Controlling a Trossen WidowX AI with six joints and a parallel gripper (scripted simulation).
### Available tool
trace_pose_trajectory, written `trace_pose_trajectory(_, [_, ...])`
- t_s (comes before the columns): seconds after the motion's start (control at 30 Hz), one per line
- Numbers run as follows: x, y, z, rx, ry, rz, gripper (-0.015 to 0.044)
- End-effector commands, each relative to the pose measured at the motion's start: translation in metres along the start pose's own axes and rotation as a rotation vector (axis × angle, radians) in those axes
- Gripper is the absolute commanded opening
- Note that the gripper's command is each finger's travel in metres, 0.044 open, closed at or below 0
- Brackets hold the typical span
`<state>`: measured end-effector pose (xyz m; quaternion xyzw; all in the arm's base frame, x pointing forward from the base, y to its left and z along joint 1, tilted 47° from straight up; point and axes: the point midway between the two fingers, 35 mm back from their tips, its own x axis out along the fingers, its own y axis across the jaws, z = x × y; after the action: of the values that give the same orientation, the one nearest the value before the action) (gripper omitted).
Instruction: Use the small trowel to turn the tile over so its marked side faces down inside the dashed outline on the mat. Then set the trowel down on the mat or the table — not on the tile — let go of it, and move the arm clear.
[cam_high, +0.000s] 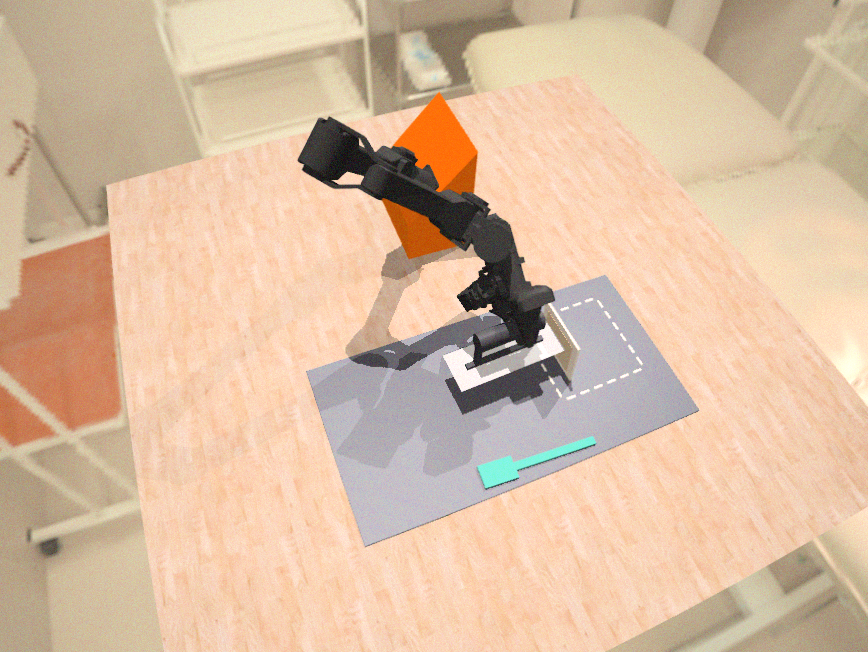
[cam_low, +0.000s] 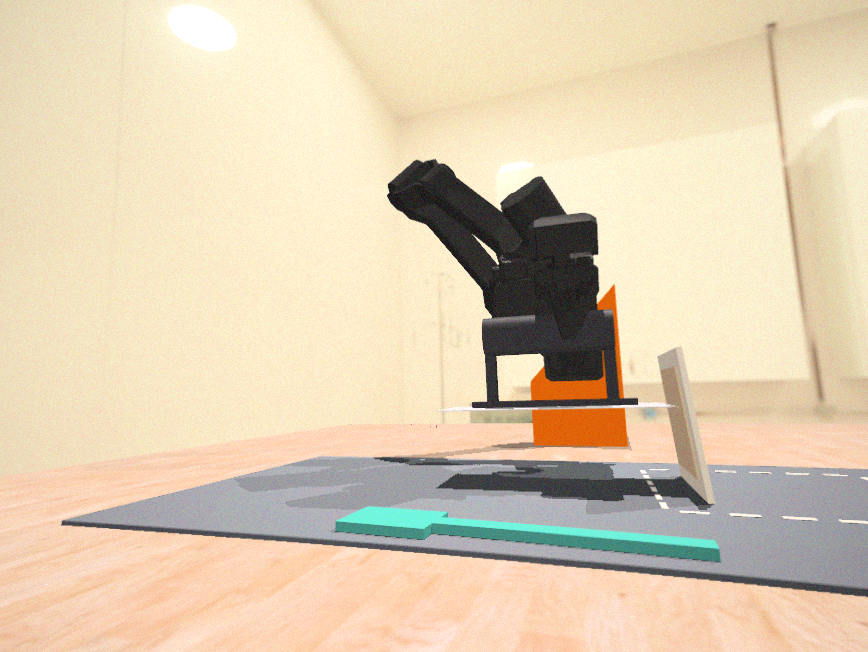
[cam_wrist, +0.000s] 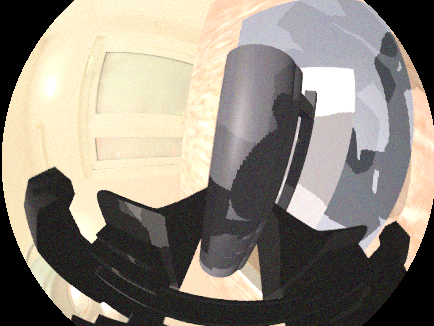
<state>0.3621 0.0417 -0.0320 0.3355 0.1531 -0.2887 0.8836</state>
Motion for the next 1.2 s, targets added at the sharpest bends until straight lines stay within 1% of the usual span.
trace_pose_trajectory(0.0, [0.0, 0.006, -0.009, 0.009, -0.003, 0.018, 0.0])
trace_pose_trajectory(0.3, [0.002, 0.004, -0.018, 0.009, -0.002, 0.018, 0.0])
trace_pose_trajectory(0.93, [-0.018, 0.024, 0.04, 0.008, -0.003, 0.017, 0.0])
trace_pose_trajectory(1.17, [-0.019, 0.024, 0.042, 0.008, -0.003, 0.017, 0.0])
